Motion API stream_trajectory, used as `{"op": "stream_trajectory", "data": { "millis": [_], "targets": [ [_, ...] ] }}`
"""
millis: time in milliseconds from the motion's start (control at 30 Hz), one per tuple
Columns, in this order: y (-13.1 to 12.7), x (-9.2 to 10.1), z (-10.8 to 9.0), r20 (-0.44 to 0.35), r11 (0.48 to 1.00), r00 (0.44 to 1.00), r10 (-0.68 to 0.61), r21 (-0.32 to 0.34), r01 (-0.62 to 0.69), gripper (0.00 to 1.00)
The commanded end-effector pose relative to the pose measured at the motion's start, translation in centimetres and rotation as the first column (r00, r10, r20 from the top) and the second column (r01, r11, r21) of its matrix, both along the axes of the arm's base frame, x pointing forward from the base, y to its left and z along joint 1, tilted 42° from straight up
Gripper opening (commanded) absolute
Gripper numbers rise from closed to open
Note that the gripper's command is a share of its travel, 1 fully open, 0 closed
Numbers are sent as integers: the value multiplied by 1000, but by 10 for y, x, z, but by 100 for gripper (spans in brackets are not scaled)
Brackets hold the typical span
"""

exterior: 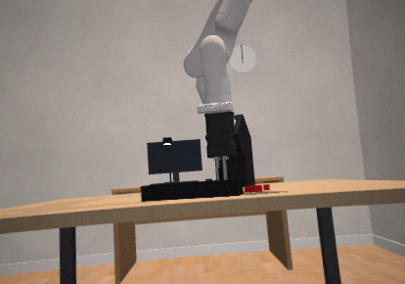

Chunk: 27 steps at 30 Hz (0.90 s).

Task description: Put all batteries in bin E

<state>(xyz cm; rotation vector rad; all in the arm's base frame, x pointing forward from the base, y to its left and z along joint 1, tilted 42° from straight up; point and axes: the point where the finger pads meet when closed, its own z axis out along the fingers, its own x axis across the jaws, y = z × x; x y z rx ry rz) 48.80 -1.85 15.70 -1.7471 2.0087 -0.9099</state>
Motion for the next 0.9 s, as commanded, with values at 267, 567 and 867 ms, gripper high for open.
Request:
{"op": "stream_trajectory", "data": {
  "millis": [267, 567, 867],
  "targets": [
    [9, -8, 12, 4, 1000, 1000, 9, 9, -9, 31],
    [13, -20, 26, 4, 1000, 1000, 9, 8, -9, 31],
    [17, -31, 39, 4, 1000, 1000, 9, 8, -9, 31]
  ]
}}
